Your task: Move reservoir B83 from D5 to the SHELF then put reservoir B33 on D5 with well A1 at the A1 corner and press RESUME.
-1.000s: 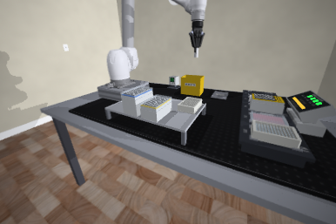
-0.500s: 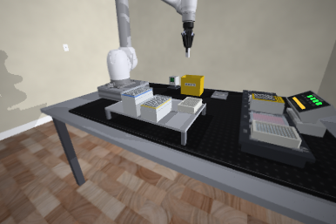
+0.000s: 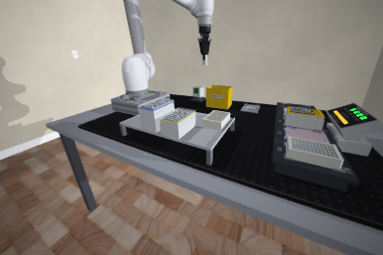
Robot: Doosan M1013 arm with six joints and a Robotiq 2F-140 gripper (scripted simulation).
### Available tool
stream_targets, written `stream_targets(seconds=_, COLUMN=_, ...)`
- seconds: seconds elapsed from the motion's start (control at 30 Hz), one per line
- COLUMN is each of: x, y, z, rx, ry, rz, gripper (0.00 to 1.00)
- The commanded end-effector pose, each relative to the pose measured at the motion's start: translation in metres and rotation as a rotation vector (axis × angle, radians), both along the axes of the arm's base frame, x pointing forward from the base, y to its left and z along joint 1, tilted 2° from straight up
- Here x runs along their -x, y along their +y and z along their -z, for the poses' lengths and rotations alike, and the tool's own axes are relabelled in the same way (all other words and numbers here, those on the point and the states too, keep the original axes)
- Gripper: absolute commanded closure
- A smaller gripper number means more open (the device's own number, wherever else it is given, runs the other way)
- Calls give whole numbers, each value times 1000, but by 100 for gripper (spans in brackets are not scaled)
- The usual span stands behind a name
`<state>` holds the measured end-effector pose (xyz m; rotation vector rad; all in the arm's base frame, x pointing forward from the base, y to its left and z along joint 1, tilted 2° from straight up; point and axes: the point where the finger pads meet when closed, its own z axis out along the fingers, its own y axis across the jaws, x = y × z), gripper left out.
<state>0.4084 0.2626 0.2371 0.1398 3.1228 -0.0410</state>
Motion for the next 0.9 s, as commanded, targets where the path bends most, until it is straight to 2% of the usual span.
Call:
stream_targets(seconds=0.0, x=19, y=-2, z=0, rx=3, ry=-10, rz=-15, gripper=100)
stream_targets(seconds=0.37, x=74, y=-5, z=1, rx=3, ry=-10, rz=-15, gripper=100)
stream_targets(seconds=0.43, x=74, y=-5, z=1, rx=3, ry=-10, rz=-15, gripper=100)
stream_targets(seconds=0.67, x=109, y=-7, z=2, rx=3, ry=-10, rz=-15, gripper=100)
stream_targets(seconds=0.87, x=111, y=-7, z=2, rx=3, ry=-10, rz=-15, gripper=100)
